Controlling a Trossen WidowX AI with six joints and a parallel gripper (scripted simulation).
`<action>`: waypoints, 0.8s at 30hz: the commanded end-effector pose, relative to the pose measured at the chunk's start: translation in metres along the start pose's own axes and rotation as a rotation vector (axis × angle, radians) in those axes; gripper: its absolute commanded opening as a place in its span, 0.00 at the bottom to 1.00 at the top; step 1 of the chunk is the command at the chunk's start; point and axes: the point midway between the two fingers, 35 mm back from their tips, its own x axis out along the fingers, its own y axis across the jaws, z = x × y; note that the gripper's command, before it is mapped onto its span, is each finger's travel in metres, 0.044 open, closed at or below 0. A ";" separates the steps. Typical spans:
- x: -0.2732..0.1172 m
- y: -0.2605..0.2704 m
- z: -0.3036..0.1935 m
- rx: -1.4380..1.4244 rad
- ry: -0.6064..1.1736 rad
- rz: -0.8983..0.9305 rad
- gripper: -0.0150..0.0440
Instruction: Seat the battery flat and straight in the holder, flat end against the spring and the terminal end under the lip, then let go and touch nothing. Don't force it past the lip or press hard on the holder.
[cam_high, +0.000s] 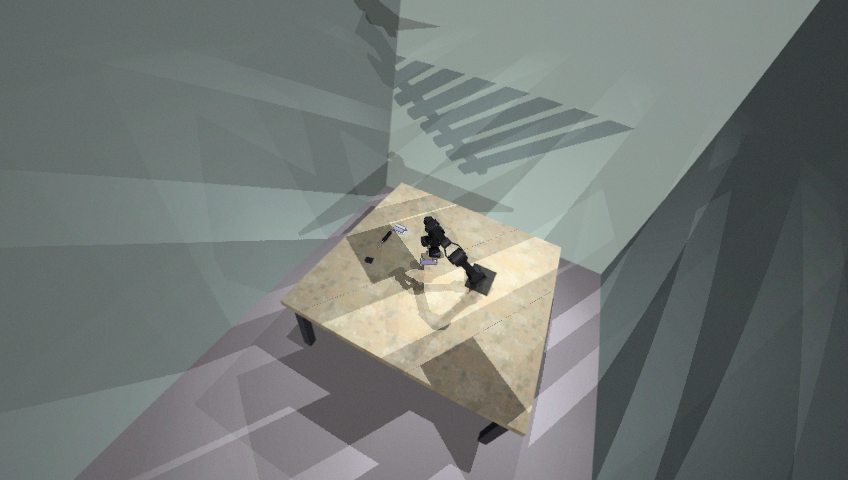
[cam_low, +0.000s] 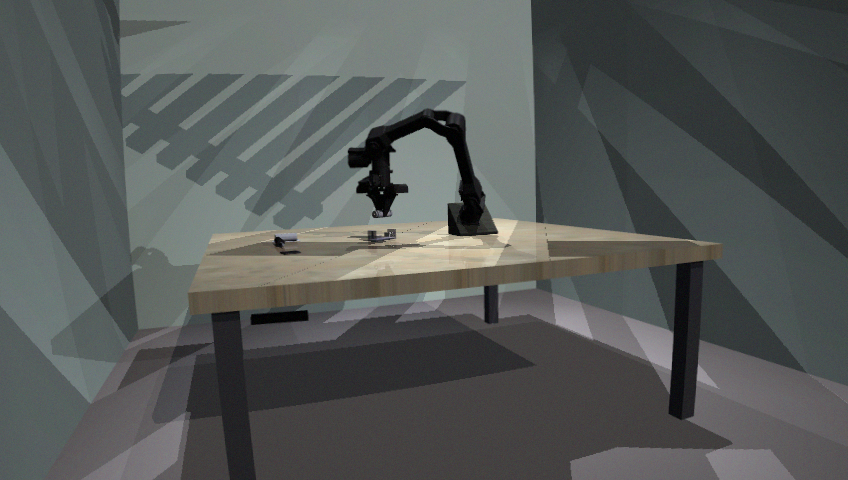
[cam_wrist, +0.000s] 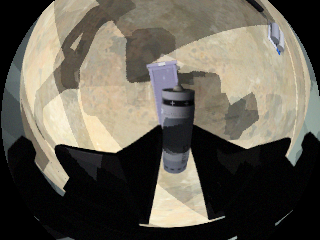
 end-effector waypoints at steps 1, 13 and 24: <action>-0.005 0.007 0.012 -0.141 -0.012 -0.004 0.38; 0.006 0.004 0.014 -0.135 -0.073 -0.001 0.38; 0.028 0.005 0.017 -0.123 -0.217 0.007 0.38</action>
